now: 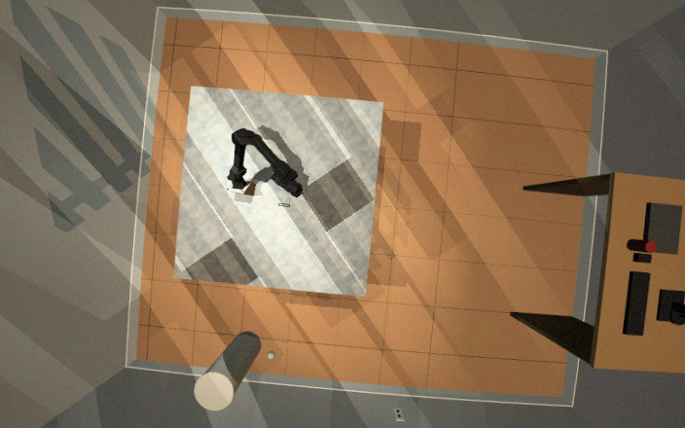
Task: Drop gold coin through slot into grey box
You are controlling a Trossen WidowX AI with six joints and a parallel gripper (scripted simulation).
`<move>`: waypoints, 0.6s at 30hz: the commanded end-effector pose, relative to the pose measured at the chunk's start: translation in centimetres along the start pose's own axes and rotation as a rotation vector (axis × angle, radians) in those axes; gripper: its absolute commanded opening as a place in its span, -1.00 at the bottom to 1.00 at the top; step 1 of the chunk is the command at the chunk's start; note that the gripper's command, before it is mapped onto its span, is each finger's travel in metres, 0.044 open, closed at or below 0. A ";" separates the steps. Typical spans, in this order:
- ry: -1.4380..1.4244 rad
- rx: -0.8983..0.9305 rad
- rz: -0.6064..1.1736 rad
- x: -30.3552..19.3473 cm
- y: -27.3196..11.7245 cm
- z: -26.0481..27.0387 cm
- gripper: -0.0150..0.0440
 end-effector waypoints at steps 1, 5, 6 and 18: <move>0.003 0.002 -0.003 0.1 0.3 0.0 -0.49; 0.003 0.002 -0.003 0.0 0.5 0.0 -0.49; 0.004 0.002 -0.003 0.0 0.5 0.0 -0.49; 0.004 0.002 -0.003 0.0 1.1 0.0 -0.49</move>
Point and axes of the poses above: the point midway between the two fingers, 35 mm back from their tips, its own y axis out along the fingers, its own z axis across the jaws, x = y × z, the point moved 10 cm from there along -y, back along the fingers, and after that the axes turned 1 degree about y, right-handed, at the moved point
